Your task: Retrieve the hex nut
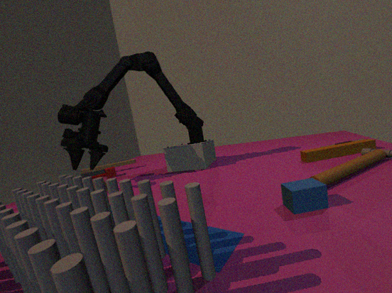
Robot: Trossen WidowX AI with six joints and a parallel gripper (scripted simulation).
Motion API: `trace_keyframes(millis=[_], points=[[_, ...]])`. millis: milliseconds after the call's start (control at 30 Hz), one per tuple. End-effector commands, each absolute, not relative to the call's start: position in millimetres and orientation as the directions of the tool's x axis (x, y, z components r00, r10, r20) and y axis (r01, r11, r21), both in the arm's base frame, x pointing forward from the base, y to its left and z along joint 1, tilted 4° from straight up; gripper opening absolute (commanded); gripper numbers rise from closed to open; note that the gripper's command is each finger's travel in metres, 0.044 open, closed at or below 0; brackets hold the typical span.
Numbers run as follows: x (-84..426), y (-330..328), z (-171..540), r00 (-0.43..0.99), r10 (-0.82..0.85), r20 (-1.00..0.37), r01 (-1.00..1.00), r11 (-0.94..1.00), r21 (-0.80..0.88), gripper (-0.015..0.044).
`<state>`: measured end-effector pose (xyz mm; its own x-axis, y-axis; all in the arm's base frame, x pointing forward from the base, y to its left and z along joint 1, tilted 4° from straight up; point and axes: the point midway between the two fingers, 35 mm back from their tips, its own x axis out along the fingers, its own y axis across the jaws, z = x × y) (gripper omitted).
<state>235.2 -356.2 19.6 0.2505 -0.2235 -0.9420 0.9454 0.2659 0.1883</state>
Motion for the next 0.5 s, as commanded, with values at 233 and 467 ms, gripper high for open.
trace_keyframes(millis=[233,467], points=[[227.6,-371.8,28.0,0.337,-0.158,-0.928,0.896,-0.248,0.368,0.0440],[227.6,-371.8,28.0,0.337,-0.158,-0.928,0.896,-0.248,0.368,0.0388]])
